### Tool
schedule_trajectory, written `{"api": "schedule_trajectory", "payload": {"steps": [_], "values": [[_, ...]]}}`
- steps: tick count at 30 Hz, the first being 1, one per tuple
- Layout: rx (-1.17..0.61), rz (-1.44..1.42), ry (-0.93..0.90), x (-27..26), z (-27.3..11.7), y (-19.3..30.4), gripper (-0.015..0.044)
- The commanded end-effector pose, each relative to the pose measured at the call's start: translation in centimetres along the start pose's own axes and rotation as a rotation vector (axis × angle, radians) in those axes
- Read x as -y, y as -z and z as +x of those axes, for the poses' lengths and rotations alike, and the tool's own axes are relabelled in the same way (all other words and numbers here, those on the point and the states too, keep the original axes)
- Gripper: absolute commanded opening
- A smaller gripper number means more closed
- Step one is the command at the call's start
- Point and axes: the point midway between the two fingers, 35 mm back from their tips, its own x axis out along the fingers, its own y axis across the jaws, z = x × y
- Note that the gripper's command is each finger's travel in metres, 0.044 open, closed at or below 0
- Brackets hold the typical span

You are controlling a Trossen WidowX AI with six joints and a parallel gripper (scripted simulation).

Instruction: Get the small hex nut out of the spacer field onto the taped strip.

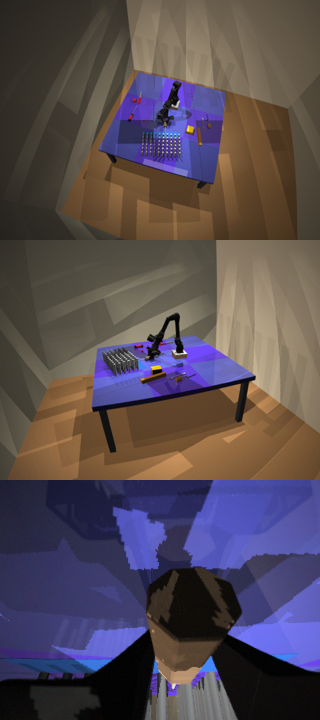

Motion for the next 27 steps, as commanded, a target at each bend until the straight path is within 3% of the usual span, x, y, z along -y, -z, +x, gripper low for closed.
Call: {"api": "schedule_trajectory", "payload": {"steps": [1, 27], "values": [[-0.003, -0.003, 0.003, 0.1, -0.3, -0.4, 0.0000], [-0.001, -0.003, 0.003, 0.1, -1.4, -2.1, 0.0000]]}}
